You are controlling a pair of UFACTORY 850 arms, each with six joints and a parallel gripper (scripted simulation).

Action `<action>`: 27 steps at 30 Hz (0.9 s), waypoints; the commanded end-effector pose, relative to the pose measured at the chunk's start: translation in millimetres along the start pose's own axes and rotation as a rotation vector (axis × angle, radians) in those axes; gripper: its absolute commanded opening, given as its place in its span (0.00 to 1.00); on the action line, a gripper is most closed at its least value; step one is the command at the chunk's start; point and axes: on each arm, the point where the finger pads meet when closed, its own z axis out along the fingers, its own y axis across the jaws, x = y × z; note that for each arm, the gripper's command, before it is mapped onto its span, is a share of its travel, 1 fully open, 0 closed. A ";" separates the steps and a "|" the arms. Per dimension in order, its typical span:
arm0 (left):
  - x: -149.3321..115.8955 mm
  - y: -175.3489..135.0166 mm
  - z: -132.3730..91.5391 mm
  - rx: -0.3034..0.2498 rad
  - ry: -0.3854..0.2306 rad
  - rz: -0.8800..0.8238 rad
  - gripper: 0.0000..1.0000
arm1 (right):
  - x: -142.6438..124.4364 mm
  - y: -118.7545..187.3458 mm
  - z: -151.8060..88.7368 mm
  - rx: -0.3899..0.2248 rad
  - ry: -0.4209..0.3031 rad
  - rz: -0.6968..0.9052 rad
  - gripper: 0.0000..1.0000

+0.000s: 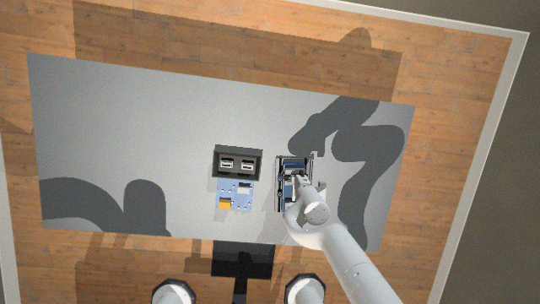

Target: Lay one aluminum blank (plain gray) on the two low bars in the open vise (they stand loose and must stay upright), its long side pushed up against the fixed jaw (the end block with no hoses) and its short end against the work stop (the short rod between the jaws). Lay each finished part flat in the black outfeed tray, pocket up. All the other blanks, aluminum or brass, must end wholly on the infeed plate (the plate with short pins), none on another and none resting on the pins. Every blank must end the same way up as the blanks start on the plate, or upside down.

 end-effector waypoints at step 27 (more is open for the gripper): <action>0.4 0.0 -0.8 0.000 0.002 0.000 1.00 | -0.1 -1.0 5.7 0.002 0.000 0.000 0.00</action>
